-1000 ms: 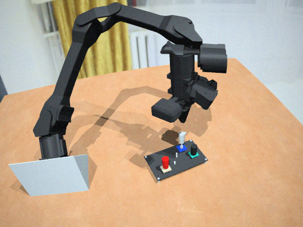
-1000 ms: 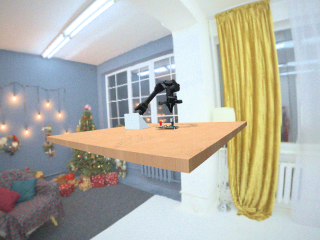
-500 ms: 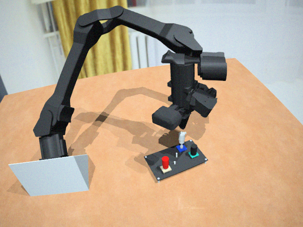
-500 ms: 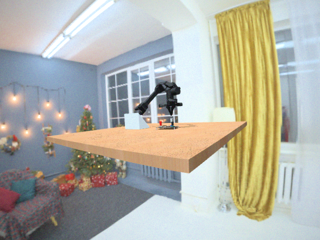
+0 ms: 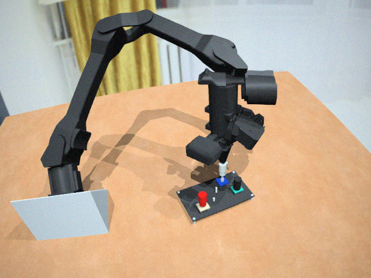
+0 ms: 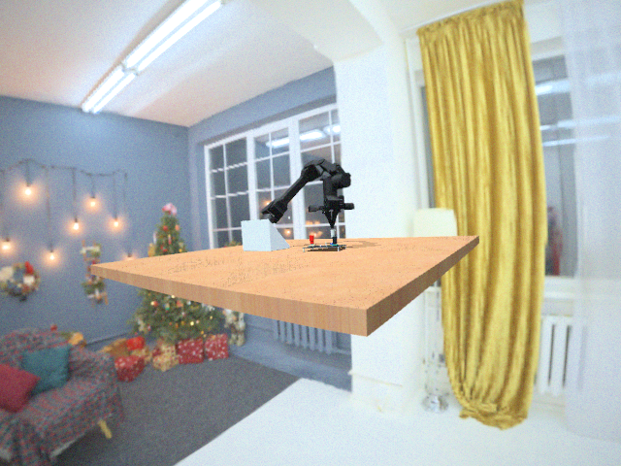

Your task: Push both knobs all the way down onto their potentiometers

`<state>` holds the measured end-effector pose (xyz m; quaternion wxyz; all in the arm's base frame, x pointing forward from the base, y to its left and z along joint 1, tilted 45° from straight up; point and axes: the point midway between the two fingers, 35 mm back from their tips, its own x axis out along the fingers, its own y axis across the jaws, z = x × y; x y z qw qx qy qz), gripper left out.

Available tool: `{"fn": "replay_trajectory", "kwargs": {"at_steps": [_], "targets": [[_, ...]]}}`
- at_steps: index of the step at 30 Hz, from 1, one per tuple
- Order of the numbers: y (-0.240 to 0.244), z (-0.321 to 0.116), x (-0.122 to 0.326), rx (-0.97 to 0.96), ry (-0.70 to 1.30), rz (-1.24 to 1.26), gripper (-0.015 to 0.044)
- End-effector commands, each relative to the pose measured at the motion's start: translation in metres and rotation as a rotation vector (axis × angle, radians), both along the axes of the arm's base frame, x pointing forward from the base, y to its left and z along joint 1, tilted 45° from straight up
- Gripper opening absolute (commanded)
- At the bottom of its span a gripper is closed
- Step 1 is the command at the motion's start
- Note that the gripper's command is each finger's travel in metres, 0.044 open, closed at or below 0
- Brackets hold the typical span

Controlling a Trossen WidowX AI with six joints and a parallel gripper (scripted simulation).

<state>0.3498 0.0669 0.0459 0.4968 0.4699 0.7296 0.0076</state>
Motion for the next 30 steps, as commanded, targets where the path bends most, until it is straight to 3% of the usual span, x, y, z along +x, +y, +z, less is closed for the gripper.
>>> {"fn": "replay_trajectory", "kwargs": {"at_steps": [1,30], "targets": [[0.0007,0.0,0.0001,0.005,0.003,-0.005,0.0],[0.0047,-0.004,-0.0003,0.005,0.003,-0.004,0.0]]}}
